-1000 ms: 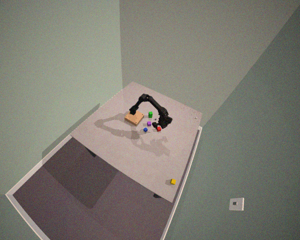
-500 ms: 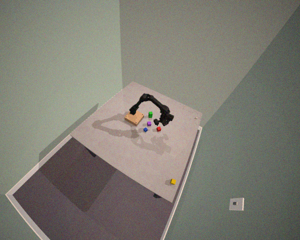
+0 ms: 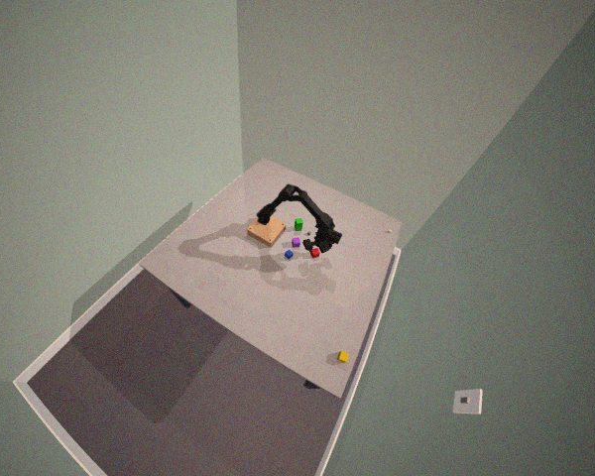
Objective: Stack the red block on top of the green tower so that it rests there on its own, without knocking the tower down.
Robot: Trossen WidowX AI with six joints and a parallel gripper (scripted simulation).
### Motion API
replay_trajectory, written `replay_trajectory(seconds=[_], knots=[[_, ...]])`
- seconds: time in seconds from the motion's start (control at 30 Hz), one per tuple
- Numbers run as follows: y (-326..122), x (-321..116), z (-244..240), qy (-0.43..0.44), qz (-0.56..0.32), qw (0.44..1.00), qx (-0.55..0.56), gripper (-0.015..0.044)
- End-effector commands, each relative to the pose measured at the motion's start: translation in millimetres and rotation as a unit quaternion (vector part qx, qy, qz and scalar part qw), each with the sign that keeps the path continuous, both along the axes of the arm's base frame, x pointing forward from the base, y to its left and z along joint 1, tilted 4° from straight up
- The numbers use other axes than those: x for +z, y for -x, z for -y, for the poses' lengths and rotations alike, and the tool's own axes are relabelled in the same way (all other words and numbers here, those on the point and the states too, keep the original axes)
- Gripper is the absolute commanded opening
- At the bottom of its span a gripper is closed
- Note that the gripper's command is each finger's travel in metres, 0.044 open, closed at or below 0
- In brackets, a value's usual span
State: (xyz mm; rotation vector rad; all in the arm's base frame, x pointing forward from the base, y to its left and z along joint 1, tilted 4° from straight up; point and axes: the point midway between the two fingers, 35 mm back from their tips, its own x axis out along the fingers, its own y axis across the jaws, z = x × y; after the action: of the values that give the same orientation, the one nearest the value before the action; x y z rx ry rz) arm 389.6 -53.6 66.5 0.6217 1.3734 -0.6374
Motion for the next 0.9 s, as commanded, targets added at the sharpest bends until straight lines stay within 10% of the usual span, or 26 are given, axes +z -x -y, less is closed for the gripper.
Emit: replay_trajectory(seconds=[0.0,0.87], knots=[[0.2,-6.5,-0.2,-0.002,-0.003,1.000,0.002,0.0440],[-2.9,-48.7,1.9,-0.002,-0.003,1.000,0.002,0.0440]])
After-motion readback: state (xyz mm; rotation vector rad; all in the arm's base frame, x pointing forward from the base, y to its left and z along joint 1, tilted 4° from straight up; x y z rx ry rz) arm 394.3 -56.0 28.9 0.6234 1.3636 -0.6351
